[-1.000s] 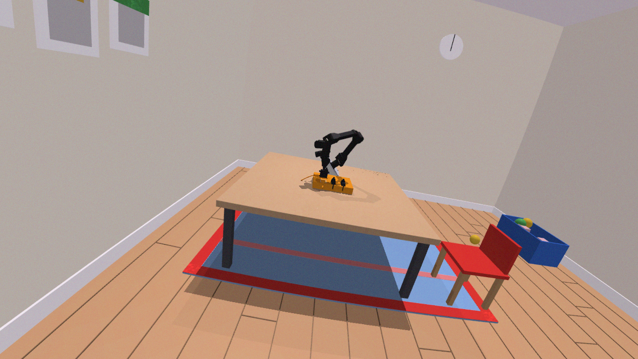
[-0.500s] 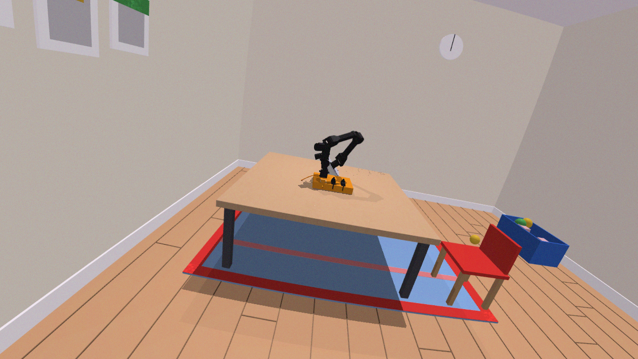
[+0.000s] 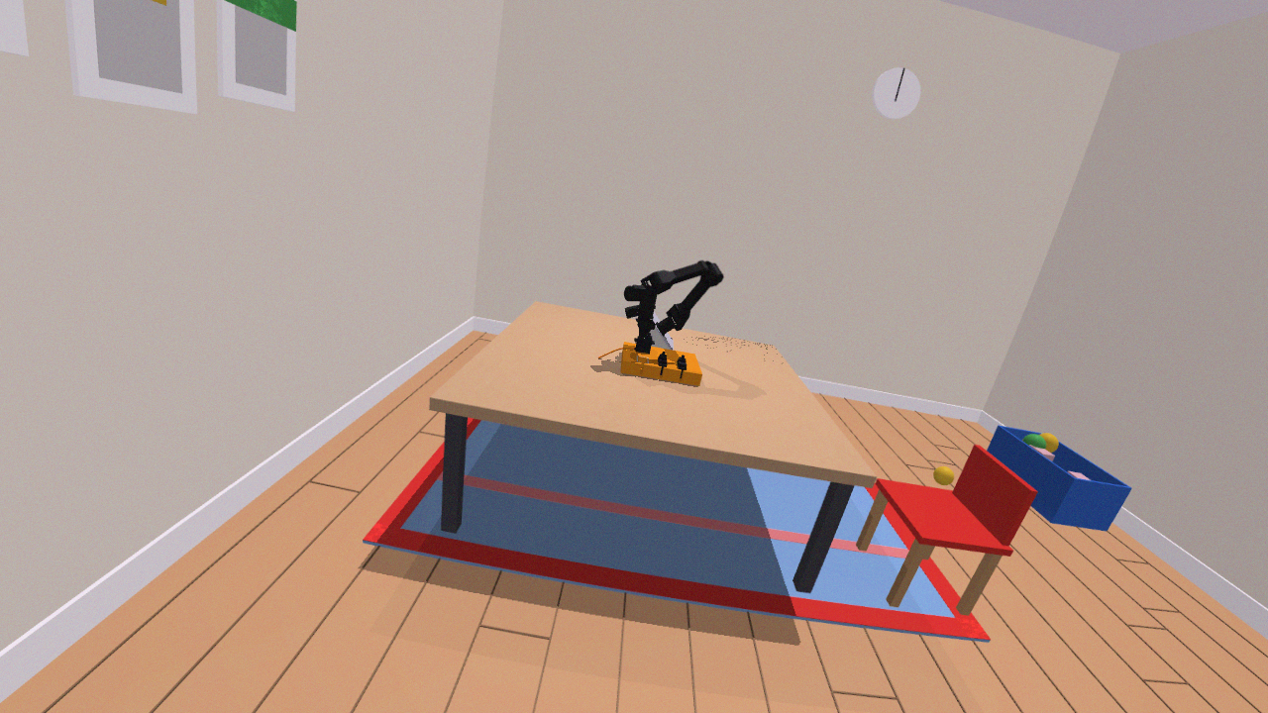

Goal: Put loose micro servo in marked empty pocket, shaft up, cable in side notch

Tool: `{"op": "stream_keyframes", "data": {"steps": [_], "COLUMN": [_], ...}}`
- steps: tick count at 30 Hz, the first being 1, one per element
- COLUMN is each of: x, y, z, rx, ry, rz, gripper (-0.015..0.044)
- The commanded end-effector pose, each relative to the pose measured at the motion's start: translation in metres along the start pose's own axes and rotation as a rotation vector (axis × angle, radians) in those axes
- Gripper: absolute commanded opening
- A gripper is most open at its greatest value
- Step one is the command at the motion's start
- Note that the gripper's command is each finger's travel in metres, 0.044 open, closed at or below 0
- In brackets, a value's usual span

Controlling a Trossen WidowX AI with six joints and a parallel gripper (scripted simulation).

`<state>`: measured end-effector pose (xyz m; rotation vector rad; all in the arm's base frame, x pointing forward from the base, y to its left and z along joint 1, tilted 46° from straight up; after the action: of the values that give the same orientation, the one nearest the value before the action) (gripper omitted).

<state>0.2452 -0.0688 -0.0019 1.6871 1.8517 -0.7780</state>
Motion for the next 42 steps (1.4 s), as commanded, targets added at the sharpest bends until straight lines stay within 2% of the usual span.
{"op": "stream_keyframes", "data": {"steps": [1, 4, 7, 14, 30, 42], "x": [0.0, 0.0, -0.005, -0.029, -0.03, -0.03], "y": [0.001, 0.001, 0.001, -0.003, 0.004, 0.001], "z": [0.0, 0.0, 0.0, -0.004, 0.003, -0.015], "rx": [0.005, 0.005, 0.005, 0.006, 0.005, -0.029], "ry": [0.004, 0.004, 0.003, 0.003, 0.003, 0.004], "rz": [0.004, 0.004, 0.004, 0.004, 0.004, 0.004], "gripper": [0.0085, 0.0065, 0.0, 0.0, 0.0, 0.0]}}
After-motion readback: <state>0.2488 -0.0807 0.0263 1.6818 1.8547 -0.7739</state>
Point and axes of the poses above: the point midway between the two fingers, 35 mm back from their tips, its own x axis out along the fingers, its own y axis across the jaws, z = x × y, the point moved 3 cm from there along -x, back along the fingers, and after that the axes turned 15 degrees about x, right-handed, at the moved point
